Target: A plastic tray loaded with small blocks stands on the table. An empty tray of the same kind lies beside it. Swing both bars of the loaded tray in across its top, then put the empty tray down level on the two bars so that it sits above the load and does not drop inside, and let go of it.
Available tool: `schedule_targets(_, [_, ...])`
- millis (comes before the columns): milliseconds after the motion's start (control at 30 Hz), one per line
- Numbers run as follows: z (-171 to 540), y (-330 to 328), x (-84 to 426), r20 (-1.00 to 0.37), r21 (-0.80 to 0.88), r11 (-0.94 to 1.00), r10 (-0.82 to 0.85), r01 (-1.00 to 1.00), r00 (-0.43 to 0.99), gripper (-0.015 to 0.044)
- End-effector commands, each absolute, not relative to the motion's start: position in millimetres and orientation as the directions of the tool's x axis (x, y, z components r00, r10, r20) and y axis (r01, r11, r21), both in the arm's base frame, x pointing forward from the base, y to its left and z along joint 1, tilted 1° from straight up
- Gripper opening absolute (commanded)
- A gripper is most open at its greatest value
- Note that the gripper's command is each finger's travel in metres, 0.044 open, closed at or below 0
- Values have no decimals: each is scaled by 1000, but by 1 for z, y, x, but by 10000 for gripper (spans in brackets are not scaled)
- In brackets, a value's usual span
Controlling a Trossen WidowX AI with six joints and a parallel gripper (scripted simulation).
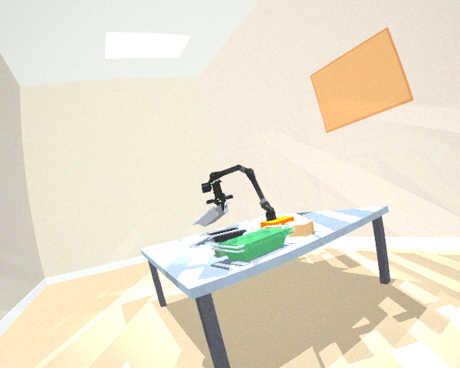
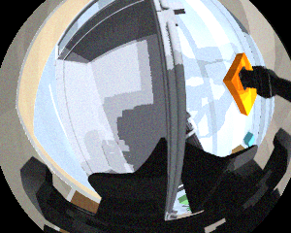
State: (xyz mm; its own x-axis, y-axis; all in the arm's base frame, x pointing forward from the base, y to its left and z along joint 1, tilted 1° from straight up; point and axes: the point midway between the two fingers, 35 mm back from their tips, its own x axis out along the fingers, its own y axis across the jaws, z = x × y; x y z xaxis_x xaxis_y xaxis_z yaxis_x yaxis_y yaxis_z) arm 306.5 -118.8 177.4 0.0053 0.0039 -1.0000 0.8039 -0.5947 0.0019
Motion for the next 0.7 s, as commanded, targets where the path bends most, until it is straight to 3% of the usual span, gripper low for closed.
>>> schedule_targets(0, [184,-103,312,-1000,25,-558,-2,829,30,0])
schedule_targets(667, [184,-26,327,-999,27,-352,7,936,31,0])
